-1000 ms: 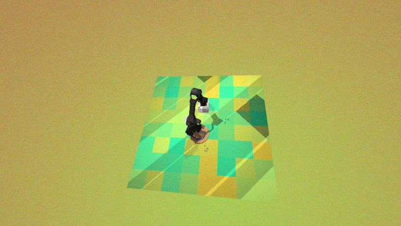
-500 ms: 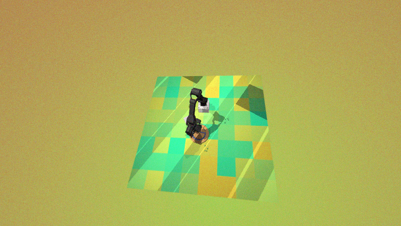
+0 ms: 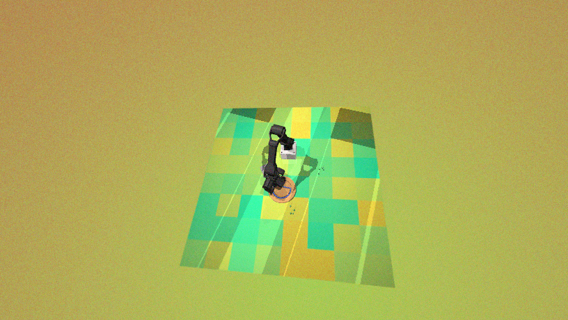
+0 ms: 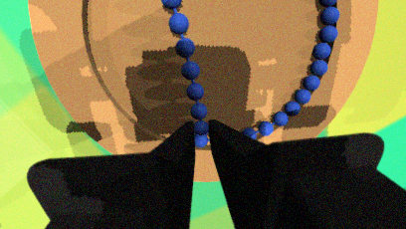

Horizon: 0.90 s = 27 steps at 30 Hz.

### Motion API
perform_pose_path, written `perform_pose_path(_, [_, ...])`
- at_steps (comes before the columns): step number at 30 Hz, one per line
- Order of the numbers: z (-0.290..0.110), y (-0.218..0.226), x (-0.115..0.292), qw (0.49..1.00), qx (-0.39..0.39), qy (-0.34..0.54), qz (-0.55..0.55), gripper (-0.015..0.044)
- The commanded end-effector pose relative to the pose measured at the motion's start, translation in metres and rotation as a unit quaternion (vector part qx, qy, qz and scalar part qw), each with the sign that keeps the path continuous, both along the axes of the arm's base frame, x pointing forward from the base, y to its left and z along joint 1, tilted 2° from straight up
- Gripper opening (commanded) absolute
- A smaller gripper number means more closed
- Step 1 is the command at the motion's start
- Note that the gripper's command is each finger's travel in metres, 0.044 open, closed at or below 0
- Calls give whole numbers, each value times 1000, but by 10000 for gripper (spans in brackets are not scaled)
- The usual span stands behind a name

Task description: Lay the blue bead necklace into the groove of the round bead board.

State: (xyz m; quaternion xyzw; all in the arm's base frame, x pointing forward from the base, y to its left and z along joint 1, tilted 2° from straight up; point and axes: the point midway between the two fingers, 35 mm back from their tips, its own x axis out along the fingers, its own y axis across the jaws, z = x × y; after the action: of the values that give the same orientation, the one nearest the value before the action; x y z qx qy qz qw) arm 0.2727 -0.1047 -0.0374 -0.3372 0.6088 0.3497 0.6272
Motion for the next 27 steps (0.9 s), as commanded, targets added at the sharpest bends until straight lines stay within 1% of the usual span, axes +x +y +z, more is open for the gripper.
perform_pose_path(1, [1, 0, 0, 1000, 0, 0, 0, 0])
perform_pose_path(10, [6, 0, -1, 1000, -1, 0, 2, 0])
perform_pose_path(16, [6, -1, -15, 1000, -1, 1, 2, 0])
perform_pose_path(20, [6, -1, -16, 1000, -1, 1, 2, 0])
perform_pose_path(27, [-2, -1, -16, 1000, -1, 1, 2, 0])
